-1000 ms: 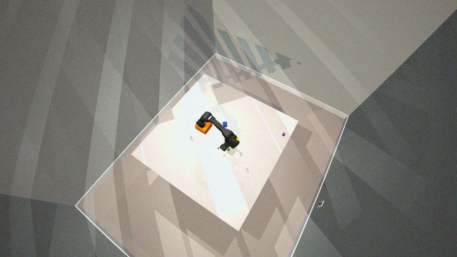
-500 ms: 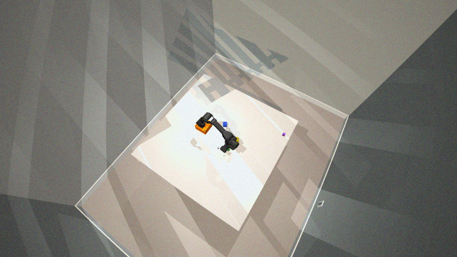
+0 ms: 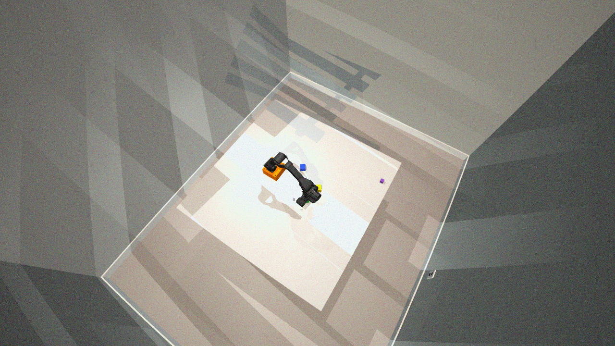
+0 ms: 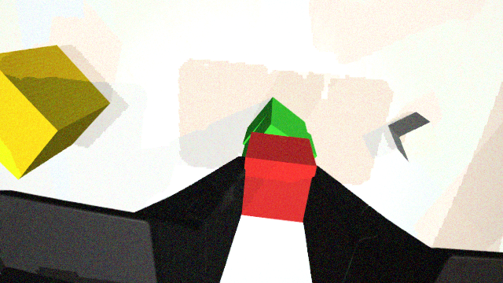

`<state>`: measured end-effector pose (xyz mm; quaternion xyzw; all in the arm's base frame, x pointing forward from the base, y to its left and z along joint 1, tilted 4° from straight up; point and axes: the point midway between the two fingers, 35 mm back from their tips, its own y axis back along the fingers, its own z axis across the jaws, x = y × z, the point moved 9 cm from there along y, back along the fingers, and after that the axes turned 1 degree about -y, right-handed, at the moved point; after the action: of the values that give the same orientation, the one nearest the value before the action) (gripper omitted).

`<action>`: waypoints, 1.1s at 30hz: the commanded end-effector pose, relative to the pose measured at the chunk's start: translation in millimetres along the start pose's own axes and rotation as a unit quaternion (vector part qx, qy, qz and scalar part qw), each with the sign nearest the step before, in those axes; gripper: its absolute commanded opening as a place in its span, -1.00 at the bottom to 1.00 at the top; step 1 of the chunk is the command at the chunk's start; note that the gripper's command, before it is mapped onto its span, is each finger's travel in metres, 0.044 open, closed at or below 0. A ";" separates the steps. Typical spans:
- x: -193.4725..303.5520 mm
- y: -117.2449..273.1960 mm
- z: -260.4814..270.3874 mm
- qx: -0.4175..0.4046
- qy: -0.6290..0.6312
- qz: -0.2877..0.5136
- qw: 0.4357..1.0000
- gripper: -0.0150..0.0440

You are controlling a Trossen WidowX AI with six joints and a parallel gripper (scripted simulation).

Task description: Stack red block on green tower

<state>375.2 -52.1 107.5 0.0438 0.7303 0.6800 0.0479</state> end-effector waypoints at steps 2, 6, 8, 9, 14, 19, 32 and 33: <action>-0.1 0.4 -0.2 0.001 0.002 -0.001 1.000 -0.49; -0.1 -0.1 -0.2 0.001 0.002 -0.001 1.000 -0.49; -0.1 -0.1 -0.2 0.001 0.002 -0.001 1.000 -0.49; -0.1 0.0 -0.2 0.001 0.002 -0.001 1.000 -0.49; -0.1 1.4 -0.2 0.001 0.002 -0.001 1.000 -0.49; 0.3 0.7 -0.1 0.000 0.000 0.001 1.000 -0.22; 0.3 0.7 -0.1 0.000 0.000 0.001 1.000 0.93; 0.3 0.7 -0.1 0.000 0.000 0.001 1.000 1.00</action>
<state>374.8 -51.9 108.5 0.0447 0.7300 0.6803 0.0469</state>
